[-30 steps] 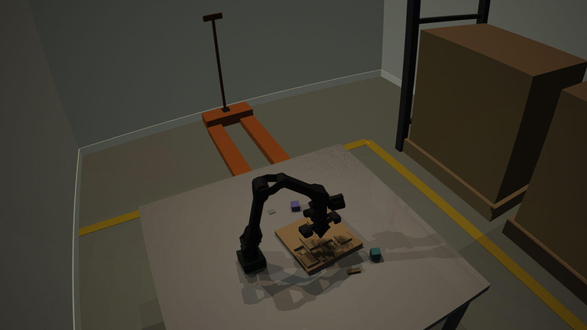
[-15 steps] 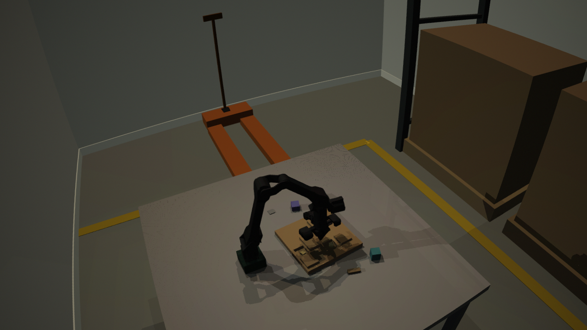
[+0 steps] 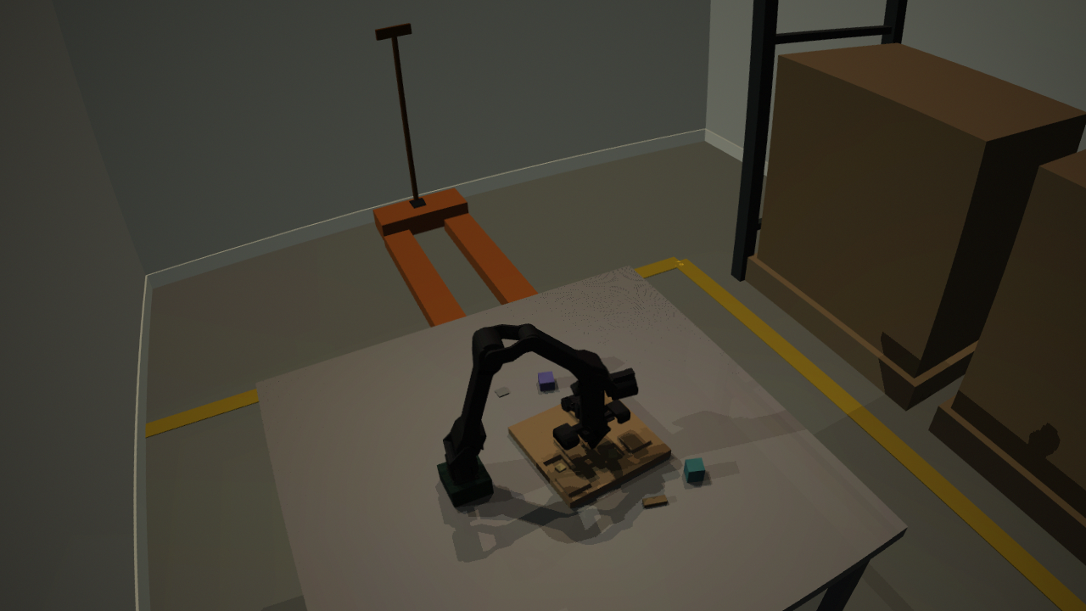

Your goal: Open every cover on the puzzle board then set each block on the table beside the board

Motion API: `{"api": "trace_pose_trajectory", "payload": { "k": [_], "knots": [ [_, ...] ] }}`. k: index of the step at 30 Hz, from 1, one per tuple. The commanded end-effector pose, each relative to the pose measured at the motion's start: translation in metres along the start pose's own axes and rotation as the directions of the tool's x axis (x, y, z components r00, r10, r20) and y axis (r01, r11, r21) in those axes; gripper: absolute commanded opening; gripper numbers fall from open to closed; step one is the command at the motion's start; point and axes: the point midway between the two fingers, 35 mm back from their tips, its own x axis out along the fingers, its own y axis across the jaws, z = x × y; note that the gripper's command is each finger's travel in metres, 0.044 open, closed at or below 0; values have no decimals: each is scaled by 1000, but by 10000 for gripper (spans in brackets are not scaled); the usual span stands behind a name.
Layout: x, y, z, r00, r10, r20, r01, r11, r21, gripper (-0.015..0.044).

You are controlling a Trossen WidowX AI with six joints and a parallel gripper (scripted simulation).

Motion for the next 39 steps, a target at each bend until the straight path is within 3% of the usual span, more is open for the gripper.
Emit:
{"api": "trace_pose_trajectory", "payload": {
  "k": [1,39],
  "knots": [
    [4,2,0,1000,5,-2,-5,1000,-6,0],
    [4,43,-8,1000,8,-3,-8,1000,-6,0]
  ]
}}
